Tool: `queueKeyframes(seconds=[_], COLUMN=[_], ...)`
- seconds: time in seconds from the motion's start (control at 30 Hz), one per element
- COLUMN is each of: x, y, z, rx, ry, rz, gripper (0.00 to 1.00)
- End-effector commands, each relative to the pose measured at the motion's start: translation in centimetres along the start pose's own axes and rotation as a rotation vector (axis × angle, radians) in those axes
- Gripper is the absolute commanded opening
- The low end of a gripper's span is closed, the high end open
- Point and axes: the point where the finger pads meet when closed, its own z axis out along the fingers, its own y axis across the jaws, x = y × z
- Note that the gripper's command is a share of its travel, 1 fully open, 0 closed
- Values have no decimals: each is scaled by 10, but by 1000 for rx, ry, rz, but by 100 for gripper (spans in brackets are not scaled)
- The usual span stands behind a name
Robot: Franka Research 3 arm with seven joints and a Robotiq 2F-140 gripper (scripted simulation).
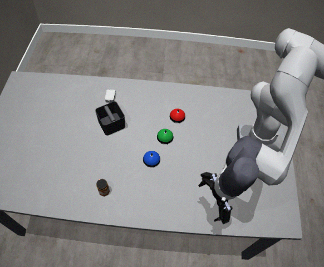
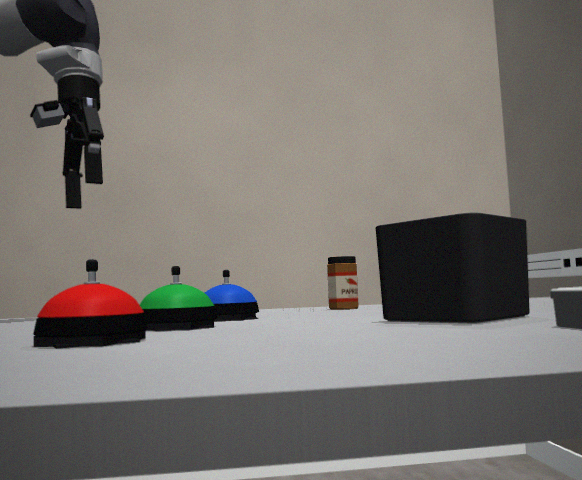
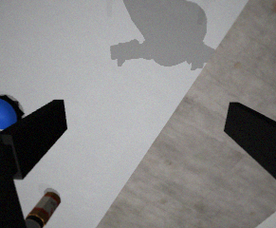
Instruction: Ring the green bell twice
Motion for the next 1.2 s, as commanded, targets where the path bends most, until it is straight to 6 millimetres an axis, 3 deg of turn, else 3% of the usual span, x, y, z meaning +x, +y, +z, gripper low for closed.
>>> queueKeyframes(seconds=[0.0,0.53,0.57,0.67,0.9,1.1,1.17], x=[0,0,0,-8,-46,-49,-53], y=[0,0,0,-15,-119,-135,-158], z=[0,0,0,4,30,34,40], rx=[0,0,0,-5,-43,-49,-57], ry=[0,0,0,4,19,20,20], rz=[0,0,0,-25,-191,-215,-250], gripper=[100,100,10,10,10,10,10])
